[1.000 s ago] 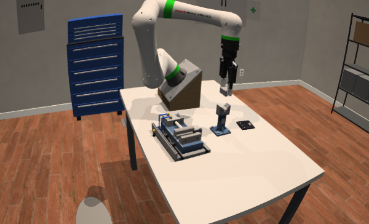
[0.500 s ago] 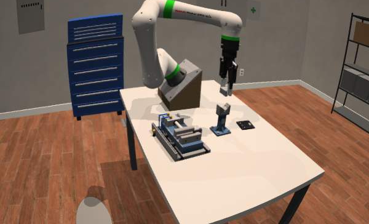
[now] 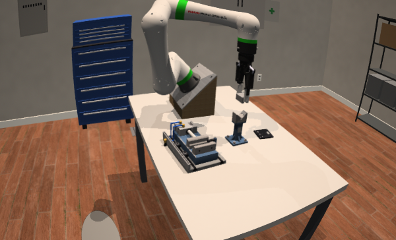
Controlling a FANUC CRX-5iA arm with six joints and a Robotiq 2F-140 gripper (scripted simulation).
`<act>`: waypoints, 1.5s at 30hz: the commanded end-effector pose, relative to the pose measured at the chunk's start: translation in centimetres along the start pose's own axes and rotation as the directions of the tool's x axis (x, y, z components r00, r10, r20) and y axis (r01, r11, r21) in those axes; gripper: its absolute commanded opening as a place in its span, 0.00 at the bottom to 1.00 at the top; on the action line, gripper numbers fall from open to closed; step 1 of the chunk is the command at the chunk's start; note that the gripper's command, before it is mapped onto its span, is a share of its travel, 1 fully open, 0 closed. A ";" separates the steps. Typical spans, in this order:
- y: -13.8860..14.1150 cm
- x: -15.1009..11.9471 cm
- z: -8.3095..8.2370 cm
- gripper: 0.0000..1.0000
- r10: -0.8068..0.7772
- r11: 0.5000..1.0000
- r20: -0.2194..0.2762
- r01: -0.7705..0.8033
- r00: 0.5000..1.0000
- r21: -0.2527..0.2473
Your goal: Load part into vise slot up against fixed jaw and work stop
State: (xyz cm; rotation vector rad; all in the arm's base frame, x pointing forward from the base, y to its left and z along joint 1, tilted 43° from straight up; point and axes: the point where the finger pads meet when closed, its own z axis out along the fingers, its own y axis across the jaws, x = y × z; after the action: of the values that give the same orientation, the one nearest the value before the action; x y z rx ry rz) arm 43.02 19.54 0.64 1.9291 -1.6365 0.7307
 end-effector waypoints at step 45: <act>0.0 0.3 0.0 0.00 0.000 1.000 0.112 0.000 0.994 0.000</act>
State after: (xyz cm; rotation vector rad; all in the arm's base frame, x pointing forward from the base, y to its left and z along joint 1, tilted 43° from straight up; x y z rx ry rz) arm 43.03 19.34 0.80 1.9936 -1.6952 0.6447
